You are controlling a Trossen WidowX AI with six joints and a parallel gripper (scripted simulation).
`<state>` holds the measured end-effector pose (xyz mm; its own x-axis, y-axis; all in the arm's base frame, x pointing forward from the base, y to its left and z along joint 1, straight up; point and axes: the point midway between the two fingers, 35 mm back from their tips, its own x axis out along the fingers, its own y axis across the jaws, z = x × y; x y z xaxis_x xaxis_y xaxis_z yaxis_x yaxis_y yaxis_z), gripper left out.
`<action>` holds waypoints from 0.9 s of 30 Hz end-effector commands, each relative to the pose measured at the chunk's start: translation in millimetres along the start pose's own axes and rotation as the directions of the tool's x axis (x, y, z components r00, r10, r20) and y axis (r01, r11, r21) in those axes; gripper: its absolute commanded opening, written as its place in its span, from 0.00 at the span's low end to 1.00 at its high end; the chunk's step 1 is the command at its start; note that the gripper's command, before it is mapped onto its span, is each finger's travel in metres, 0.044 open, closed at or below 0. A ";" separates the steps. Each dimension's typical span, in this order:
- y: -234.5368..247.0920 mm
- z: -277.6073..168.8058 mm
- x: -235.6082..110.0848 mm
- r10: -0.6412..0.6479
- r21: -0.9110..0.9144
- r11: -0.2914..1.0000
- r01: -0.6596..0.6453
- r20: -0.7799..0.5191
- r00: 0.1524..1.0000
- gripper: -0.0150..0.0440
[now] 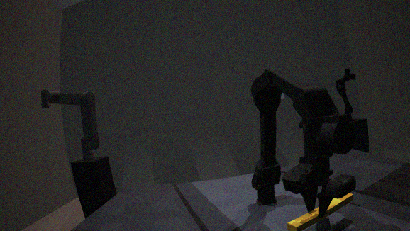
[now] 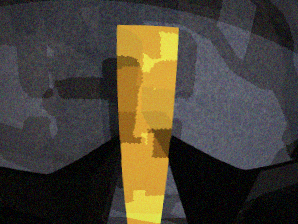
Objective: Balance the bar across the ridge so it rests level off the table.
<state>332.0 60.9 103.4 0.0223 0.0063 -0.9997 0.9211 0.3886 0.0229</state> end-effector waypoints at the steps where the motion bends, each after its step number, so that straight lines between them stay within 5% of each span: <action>1: 0.1 0.4 -0.2 0.004 0.007 1.000 -0.004 0.003 1.000 0.25; 27: 0.0 0.3 2.0 0.004 0.007 1.000 -0.004 0.003 1.000 0.25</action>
<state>331.8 60.9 101.1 0.0234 0.0065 -0.9997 0.9212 0.3884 0.0241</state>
